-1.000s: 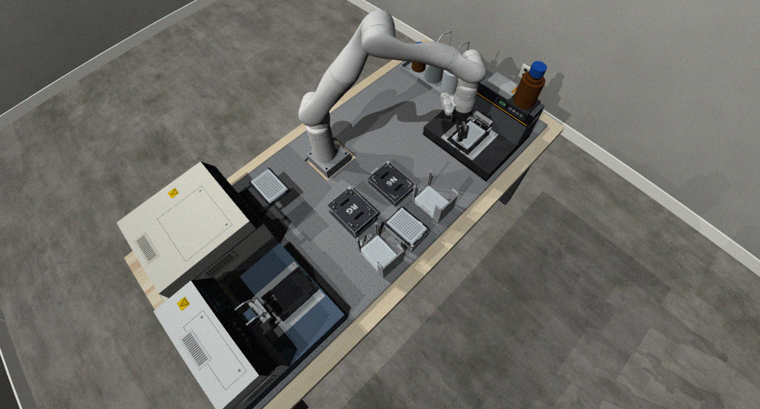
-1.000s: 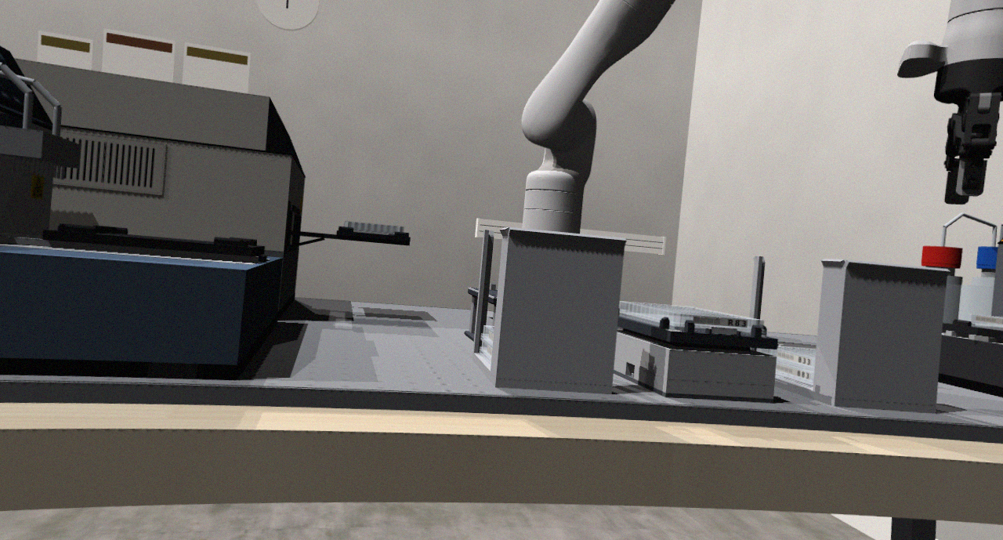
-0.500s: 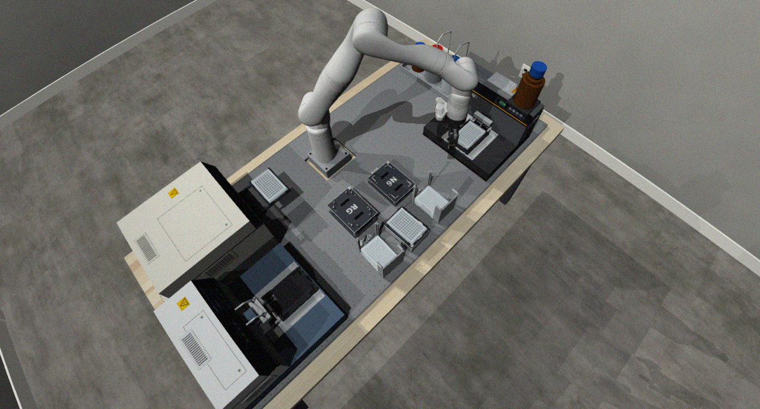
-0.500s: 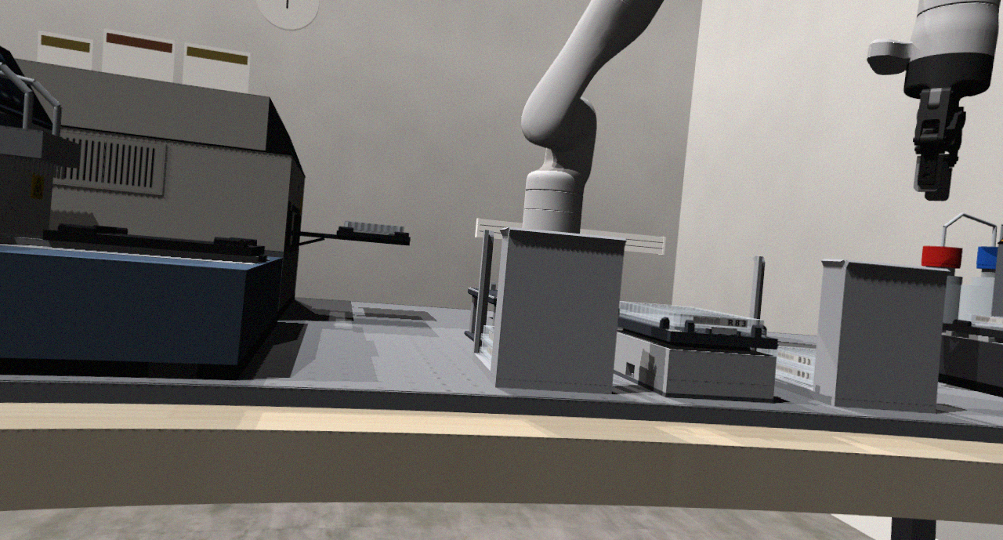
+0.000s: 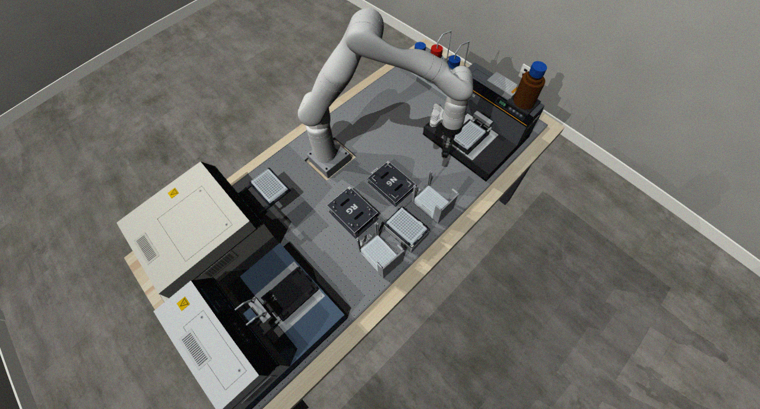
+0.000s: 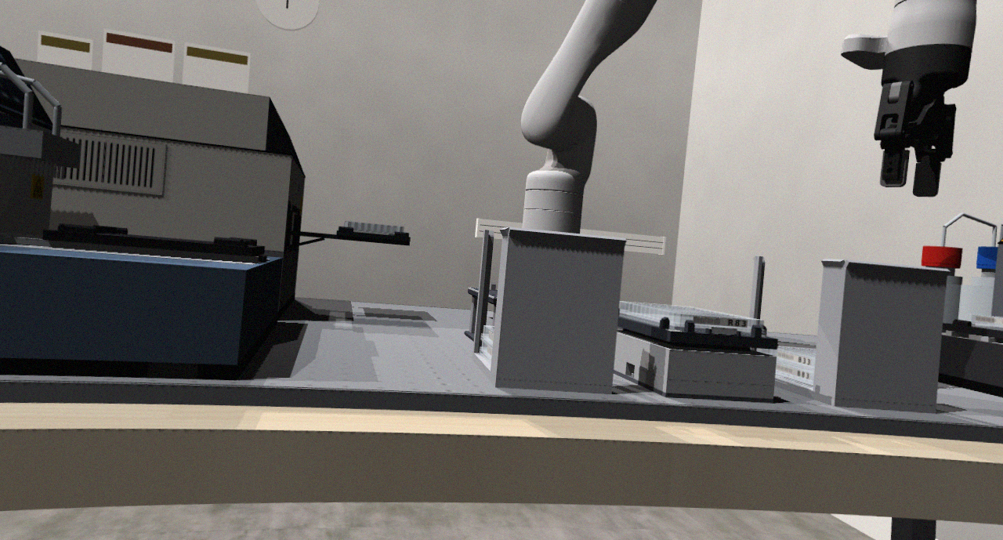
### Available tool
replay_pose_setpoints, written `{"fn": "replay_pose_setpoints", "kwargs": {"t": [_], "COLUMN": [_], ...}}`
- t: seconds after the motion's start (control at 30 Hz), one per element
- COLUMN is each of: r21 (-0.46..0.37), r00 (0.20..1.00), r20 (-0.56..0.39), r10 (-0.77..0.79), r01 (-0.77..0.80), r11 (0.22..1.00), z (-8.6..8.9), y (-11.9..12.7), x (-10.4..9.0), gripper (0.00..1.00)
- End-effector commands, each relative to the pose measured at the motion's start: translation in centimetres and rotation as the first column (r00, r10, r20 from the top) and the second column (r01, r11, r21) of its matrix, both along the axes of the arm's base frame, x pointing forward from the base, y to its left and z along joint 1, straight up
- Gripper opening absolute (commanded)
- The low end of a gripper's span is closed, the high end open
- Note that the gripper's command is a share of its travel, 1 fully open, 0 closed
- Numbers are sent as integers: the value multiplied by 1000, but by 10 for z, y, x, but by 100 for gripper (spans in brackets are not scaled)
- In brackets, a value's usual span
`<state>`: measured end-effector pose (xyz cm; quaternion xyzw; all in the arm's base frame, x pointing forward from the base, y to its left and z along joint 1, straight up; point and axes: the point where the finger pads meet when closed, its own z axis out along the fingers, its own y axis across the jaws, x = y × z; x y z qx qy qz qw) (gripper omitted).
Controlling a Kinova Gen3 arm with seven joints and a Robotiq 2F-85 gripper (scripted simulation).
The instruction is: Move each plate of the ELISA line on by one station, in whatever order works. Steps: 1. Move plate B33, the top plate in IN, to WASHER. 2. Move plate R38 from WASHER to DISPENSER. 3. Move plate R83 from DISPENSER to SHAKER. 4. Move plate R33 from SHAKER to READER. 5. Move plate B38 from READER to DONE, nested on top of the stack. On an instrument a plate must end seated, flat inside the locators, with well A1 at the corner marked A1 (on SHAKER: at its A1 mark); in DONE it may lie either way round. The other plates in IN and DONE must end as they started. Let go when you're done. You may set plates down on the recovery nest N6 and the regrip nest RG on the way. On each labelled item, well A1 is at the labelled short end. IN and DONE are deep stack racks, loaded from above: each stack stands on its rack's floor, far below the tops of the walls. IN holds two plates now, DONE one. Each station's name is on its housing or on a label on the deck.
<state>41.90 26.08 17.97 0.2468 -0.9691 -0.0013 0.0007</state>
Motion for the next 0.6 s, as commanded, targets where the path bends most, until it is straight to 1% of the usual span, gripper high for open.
{"fn": "replay_pose_setpoints", "kwargs": {"t": [0.0,0.13,0.2,0.3,0.47,0.5,0.57], "r21": [0,0,0,0,0,0,0], "r00": [997,997,997,997,961,954,954], "r20": [4,4,4,4,3,3,3], "r10": [-80,-80,-80,-80,-277,-301,-301], "r01": [80,80,80,80,277,301,301], "r11": [997,997,997,997,961,954,954], "z": [1,1,1,1,1,1,1], "y": [-13,-25,-25,-34,-48,-51,-57], "x": [7,13,13,18,25,27,30], "gripper": [100,100,100,100,100,100,100]}}
